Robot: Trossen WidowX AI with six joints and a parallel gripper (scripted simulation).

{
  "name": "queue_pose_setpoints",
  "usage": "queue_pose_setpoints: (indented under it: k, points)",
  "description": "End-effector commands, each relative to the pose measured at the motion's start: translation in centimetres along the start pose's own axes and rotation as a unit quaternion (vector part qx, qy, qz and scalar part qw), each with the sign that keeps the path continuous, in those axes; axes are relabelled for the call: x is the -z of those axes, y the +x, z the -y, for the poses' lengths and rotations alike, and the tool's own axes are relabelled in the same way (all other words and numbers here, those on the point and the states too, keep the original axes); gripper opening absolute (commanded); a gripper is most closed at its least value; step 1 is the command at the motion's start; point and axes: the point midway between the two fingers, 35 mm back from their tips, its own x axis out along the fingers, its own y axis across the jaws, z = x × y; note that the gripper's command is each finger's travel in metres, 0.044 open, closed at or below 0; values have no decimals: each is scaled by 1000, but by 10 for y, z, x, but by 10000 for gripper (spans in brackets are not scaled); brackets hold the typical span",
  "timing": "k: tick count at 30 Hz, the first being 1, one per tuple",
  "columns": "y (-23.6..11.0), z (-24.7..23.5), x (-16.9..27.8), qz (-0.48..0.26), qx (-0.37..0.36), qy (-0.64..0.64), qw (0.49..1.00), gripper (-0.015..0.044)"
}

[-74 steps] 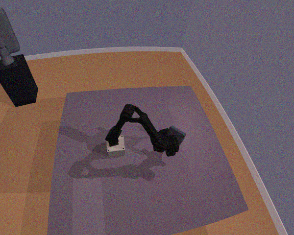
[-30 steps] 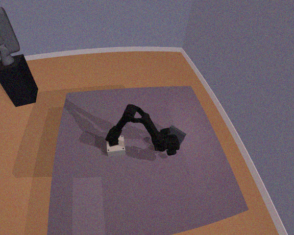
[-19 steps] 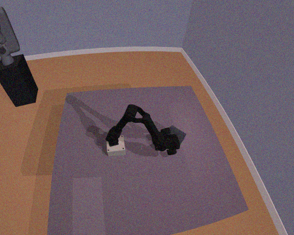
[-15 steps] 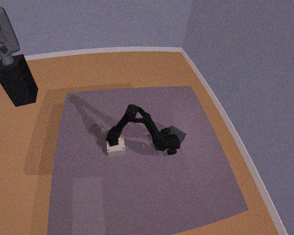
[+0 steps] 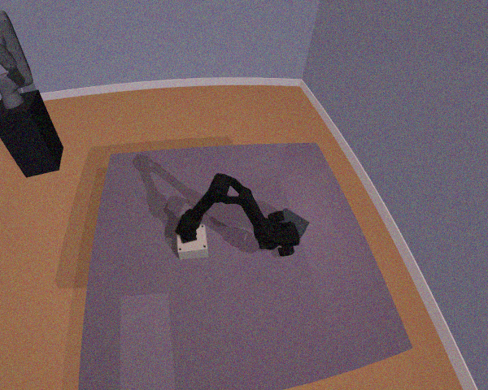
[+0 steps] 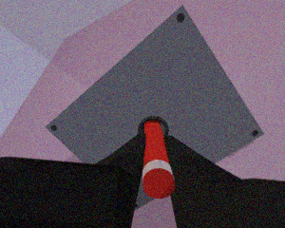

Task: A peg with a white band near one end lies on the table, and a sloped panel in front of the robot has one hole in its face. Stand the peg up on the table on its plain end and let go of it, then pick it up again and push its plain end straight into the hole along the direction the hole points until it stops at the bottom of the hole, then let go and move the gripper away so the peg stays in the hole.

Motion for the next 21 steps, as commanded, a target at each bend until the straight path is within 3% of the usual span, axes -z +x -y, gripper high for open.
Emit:
queue_pose_setpoints:
  k: [1, 13, 21]
  points:
    - [2, 0, -1, 0, 2, 1, 1000, 0]
    - [2, 0, 0, 0, 0, 0, 1000, 0]
    - [2, 0, 0, 0, 0, 0, 1000, 210]
